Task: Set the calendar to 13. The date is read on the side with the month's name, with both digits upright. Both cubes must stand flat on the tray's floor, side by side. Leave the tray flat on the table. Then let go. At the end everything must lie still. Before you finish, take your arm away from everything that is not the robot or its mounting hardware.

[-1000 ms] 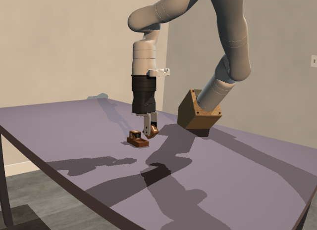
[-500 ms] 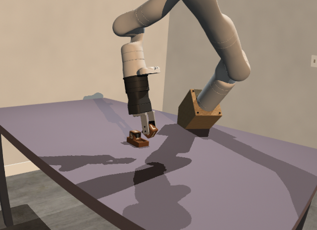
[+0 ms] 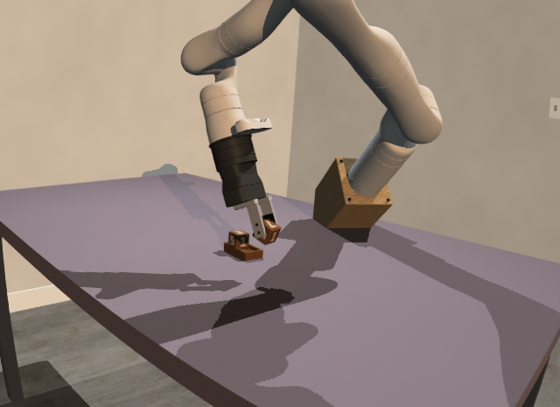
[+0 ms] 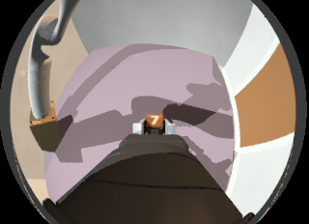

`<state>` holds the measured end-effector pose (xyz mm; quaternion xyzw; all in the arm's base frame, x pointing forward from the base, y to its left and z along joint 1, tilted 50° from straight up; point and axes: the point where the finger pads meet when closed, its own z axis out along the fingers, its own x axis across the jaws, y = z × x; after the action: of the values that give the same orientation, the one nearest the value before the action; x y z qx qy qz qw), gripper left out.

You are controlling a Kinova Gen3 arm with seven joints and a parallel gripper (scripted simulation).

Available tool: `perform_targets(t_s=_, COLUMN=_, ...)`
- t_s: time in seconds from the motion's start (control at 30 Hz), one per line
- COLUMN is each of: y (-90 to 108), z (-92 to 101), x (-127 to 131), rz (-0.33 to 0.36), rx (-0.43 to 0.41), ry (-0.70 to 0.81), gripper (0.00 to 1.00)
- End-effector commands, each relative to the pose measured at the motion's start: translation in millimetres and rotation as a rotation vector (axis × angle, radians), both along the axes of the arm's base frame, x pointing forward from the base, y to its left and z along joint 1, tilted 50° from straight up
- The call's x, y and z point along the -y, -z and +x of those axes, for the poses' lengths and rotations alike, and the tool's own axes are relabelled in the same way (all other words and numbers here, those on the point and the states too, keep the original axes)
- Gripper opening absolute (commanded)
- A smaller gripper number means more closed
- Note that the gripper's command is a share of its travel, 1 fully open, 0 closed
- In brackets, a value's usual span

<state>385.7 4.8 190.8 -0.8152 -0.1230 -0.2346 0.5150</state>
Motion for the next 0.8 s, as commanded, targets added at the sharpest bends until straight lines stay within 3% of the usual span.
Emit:
perform_targets(t_s=0.0, y=11.4, z=0.8, x=6.0, rz=0.054, rx=-0.016, ry=-0.017, gripper=0.60)
perform_targets(t_s=0.13, y=11.6, z=0.4, x=7.3, rz=0.103, rx=-0.012, ry=-0.042, gripper=0.60)
perform_targets(t_s=0.43, y=11.8, z=0.6, x=7.2, rz=0.124, rx=-0.011, ry=-0.055, gripper=0.60)
perform_targets(t_s=0.77, y=13.8, z=1.9, x=7.4, rz=0.308, rx=-0.001, ry=-0.162, gripper=0.60)
